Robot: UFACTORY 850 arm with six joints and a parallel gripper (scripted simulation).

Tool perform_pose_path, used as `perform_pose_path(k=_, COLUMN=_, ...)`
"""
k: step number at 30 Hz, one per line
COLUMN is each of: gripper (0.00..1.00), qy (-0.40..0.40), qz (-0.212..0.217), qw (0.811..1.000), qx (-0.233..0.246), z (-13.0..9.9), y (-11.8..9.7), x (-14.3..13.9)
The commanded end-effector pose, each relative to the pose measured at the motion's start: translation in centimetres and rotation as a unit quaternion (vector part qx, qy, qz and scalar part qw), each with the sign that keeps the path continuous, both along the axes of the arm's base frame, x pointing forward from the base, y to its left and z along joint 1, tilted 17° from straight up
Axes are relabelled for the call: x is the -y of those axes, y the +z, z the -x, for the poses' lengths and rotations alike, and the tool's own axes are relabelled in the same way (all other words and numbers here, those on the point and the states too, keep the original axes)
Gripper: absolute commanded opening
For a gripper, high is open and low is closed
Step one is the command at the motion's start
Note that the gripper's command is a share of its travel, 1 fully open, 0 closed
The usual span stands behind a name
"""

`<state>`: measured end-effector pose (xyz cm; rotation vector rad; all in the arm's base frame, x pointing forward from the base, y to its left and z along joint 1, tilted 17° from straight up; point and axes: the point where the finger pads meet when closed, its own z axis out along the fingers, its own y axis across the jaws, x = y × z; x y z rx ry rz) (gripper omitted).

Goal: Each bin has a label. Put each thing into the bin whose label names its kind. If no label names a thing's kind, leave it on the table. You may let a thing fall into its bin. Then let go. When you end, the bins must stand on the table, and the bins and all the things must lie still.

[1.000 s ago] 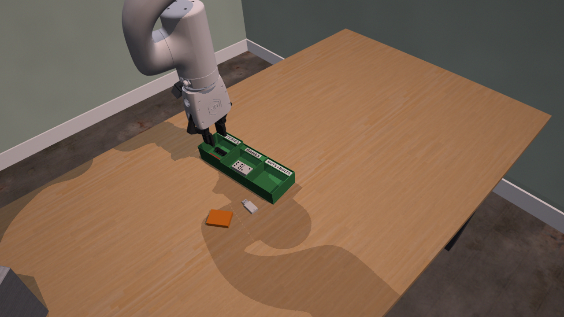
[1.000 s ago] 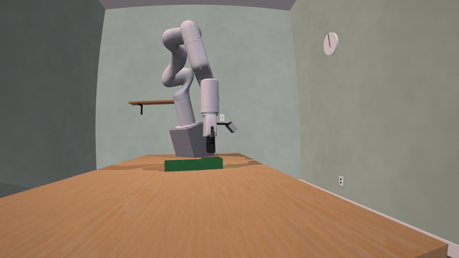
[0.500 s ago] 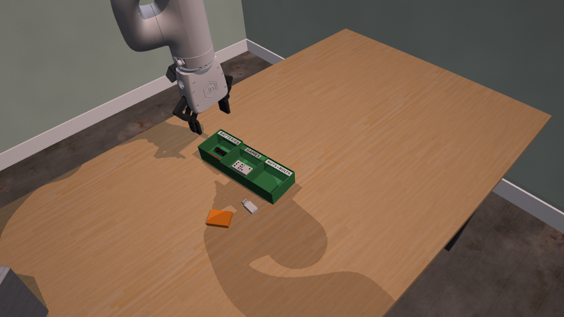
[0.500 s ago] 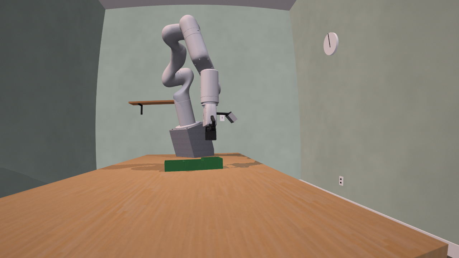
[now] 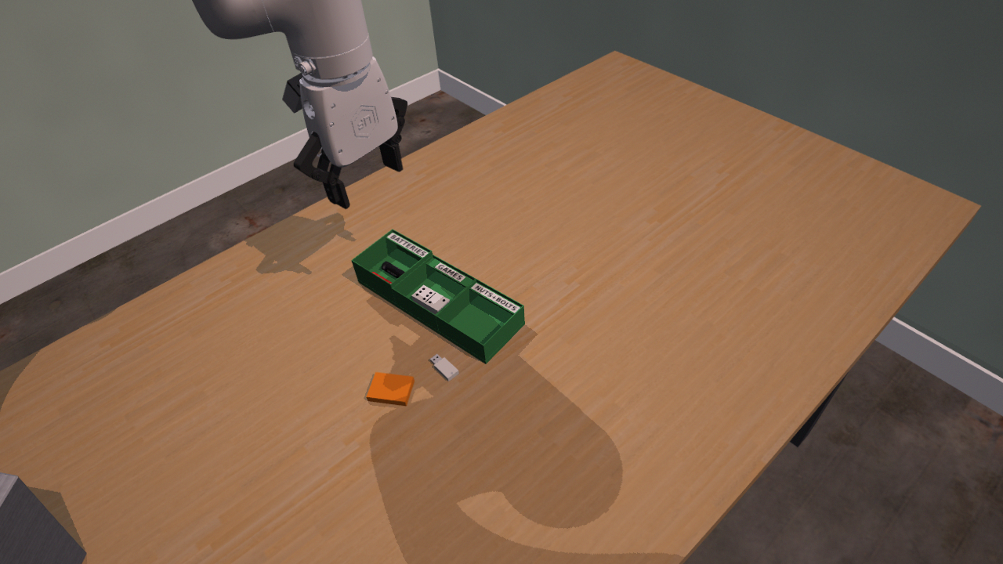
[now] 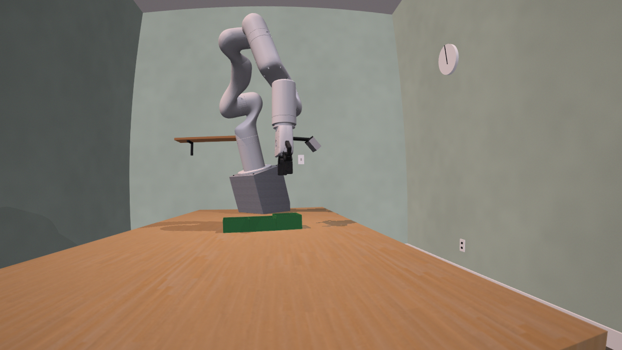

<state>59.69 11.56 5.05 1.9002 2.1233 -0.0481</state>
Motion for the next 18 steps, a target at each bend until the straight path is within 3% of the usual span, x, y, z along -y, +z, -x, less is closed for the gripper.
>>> perform_pose_path(k=1, gripper=1.0, qy=0.0, qz=-0.001, qw=1.0, qx=0.0, z=0.2, y=1.7, x=-0.4)
perform_pose_path(k=5, gripper=1.0, qy=0.0, qz=-0.001, qw=1.0, qx=0.0, z=0.5, y=3.1, x=-0.7)
perform_pose_path(k=18, gripper=1.0, qy=0.0, qz=-0.001, qw=1.0, qx=0.0, z=0.5, y=3.1, x=-0.7)
